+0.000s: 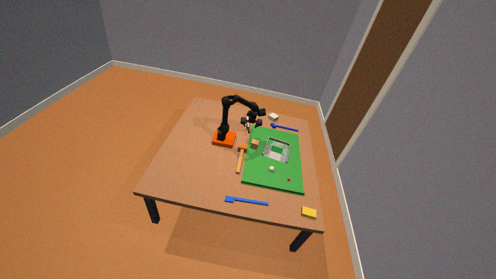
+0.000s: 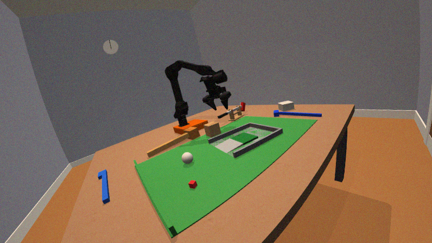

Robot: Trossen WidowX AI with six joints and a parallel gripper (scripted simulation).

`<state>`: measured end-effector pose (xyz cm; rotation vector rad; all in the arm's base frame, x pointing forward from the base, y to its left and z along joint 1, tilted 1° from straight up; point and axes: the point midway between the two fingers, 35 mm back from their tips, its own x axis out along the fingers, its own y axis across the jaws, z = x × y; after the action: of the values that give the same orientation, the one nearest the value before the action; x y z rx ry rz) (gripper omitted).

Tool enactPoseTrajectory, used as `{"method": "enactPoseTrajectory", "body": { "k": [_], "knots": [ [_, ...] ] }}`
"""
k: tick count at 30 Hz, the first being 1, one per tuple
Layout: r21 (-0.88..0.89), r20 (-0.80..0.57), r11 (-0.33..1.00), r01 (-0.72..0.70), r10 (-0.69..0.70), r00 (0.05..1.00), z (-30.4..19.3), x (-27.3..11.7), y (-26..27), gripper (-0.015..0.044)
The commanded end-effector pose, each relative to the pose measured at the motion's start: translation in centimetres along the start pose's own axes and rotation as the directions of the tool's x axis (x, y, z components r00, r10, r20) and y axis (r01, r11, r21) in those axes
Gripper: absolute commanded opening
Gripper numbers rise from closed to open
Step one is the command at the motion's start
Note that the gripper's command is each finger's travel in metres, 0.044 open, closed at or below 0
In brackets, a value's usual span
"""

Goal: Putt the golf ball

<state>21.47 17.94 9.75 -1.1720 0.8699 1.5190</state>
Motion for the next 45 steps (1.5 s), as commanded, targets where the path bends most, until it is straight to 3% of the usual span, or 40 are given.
{"method": "enactPoseTrajectory", "body": {
  "k": [1, 17, 39, 45],
  "knots": [
    [-0.022, 0.011, 1.000, -0.018, 0.018, 1.000, 0.2, 0.1, 0.4, 0.0440],
    [-0.022, 0.011, 1.000, -0.018, 0.019, 1.000, -0.9, 4.5, 0.5, 0.0440],
    [-0.022, 0.011, 1.000, -0.018, 0.019, 1.000, -1.5, 7.0, 0.6, 0.0440],
    [-0.023, 0.008, 1.000, -0.015, 0.015, 1.000, -1.4, 6.6, 0.4, 0.0282]
  ]
}}
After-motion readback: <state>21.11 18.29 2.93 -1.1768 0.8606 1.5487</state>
